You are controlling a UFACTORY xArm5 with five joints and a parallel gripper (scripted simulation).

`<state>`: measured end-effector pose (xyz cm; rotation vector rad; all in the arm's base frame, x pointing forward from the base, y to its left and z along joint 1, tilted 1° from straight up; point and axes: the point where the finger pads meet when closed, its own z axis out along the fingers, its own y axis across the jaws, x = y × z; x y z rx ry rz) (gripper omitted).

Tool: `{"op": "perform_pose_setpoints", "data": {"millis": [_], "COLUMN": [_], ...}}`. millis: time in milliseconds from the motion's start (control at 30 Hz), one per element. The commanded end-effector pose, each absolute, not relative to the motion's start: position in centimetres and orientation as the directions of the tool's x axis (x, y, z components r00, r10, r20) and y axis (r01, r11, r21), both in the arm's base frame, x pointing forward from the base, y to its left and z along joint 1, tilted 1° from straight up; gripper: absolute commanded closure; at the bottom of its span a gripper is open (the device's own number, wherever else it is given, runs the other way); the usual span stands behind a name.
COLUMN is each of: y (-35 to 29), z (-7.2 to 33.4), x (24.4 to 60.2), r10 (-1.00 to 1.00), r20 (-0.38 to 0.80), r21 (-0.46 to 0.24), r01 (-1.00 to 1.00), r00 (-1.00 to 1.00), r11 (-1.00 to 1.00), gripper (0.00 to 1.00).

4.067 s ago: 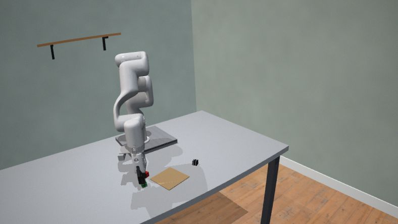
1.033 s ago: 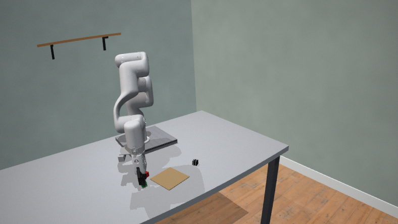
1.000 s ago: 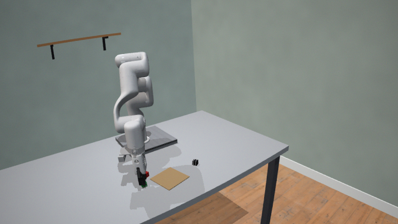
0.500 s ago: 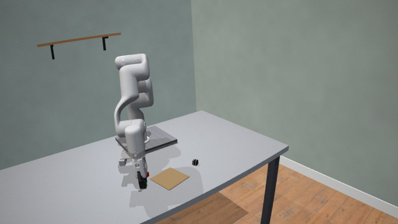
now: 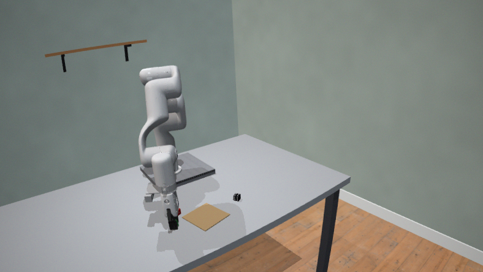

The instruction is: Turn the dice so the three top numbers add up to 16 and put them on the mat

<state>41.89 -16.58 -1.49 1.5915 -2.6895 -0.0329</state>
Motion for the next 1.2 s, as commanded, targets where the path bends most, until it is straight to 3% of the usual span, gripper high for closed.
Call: {"op": "perform_pose_setpoints", "data": {"millis": [0,733,767,1167], "y": [-16.63,-16.63,-16.63,-16.63], "z": [-1.37,-1.37,-1.37,-1.37], "x": [42.02,42.02,42.02,42.02], "r10": [-0.877,-0.877,-0.877,-0.877], "r20": [0.003,0.003,0.003,0.003], "r21": [0.023,0.023,0.023,0.023], "r01": [-0.876,-0.876,-0.876,-0.876], "r00": [-0.481,-0.481,-0.481,-0.481], "r11": [0.481,0.481,0.481,0.481], "gripper": [0.58,0.58,0.79,0.79]}}
